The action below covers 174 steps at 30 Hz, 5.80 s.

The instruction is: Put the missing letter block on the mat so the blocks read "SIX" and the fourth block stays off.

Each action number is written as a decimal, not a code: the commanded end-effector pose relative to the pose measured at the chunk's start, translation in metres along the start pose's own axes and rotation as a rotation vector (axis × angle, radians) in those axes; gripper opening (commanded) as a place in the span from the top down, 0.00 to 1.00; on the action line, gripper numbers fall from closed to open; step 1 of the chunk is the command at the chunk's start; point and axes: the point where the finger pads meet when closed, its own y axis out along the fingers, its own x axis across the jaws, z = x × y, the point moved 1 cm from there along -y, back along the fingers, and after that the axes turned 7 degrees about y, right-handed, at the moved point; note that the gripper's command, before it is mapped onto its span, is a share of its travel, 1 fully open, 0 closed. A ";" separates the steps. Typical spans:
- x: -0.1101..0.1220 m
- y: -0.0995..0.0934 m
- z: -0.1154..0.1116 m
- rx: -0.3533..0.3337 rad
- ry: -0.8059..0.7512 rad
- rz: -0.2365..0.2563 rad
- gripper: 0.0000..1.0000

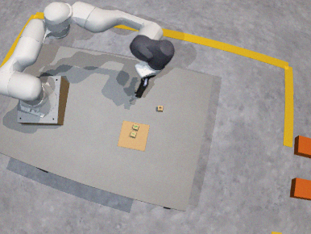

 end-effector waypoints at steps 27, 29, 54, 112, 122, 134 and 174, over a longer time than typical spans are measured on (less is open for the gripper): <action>0.002 -0.001 -0.002 -0.004 0.056 -0.004 0.00; 0.002 -0.001 -0.002 -0.004 0.056 -0.004 0.00; 0.002 -0.001 -0.002 -0.004 0.056 -0.004 0.00; -0.035 -0.126 -0.033 -0.075 -0.589 -0.085 0.00; -0.046 -0.151 -0.036 -0.098 -0.719 -0.094 0.00; -0.058 -0.176 -0.039 -0.124 -0.854 -0.100 0.00; -0.121 -0.282 -0.039 -0.252 -1.422 -0.077 0.00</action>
